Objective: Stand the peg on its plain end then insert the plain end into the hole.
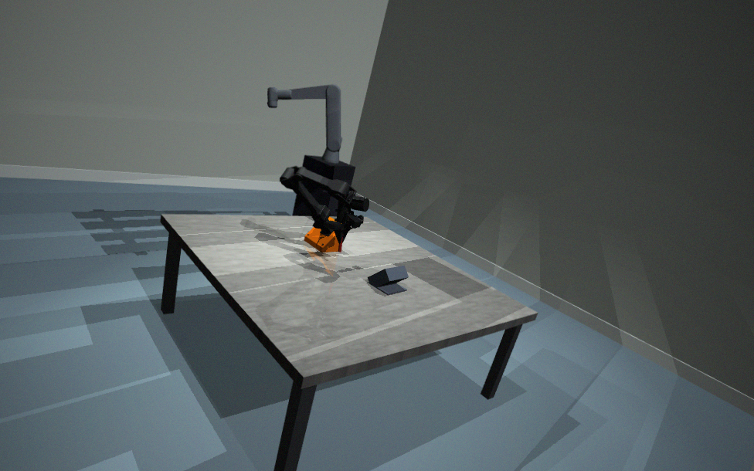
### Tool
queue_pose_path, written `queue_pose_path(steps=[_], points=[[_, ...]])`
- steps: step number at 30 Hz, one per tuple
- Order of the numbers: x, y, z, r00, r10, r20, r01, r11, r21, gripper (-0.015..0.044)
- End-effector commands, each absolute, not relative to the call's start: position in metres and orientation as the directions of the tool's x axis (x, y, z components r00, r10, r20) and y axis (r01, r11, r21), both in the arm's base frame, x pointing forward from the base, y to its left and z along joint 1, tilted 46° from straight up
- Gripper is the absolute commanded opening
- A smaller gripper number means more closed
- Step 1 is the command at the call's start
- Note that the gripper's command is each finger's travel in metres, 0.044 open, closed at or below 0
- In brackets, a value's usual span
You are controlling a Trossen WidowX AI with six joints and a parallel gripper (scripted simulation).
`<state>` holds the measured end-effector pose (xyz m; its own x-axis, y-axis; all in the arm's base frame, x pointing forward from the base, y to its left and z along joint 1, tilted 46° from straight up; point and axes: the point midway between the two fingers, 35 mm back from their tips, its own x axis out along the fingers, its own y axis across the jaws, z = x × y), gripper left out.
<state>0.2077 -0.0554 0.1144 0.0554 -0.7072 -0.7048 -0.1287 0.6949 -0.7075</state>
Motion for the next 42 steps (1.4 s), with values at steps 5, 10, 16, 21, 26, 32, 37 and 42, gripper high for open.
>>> queue_pose_path(steps=[5, 10, 16, 21, 26, 32, 37, 42], points=[[0.219, -0.050, 0.106, 0.106, -0.707, -0.700, -0.102, 0.692, -0.714, 0.0000], [0.225, -0.047, 0.102, 0.136, -0.703, -0.698, -0.085, 0.693, -0.716, 0.0000], [0.233, -0.043, 0.097, 0.170, -0.699, -0.694, -0.065, 0.695, -0.716, 0.0000], [0.239, -0.039, 0.094, 0.199, -0.695, -0.691, -0.048, 0.697, -0.715, 0.0000], [0.244, -0.036, 0.090, 0.227, -0.691, -0.687, -0.031, 0.700, -0.714, 0.0000], [0.251, -0.032, 0.086, 0.260, -0.685, -0.681, -0.010, 0.703, -0.711, 0.0000], [0.256, -0.028, 0.083, 0.288, -0.680, -0.675, 0.007, 0.706, -0.708, 0.0000], [0.262, -0.025, 0.080, 0.315, -0.674, -0.669, 0.024, 0.710, -0.704, 0.0000]])
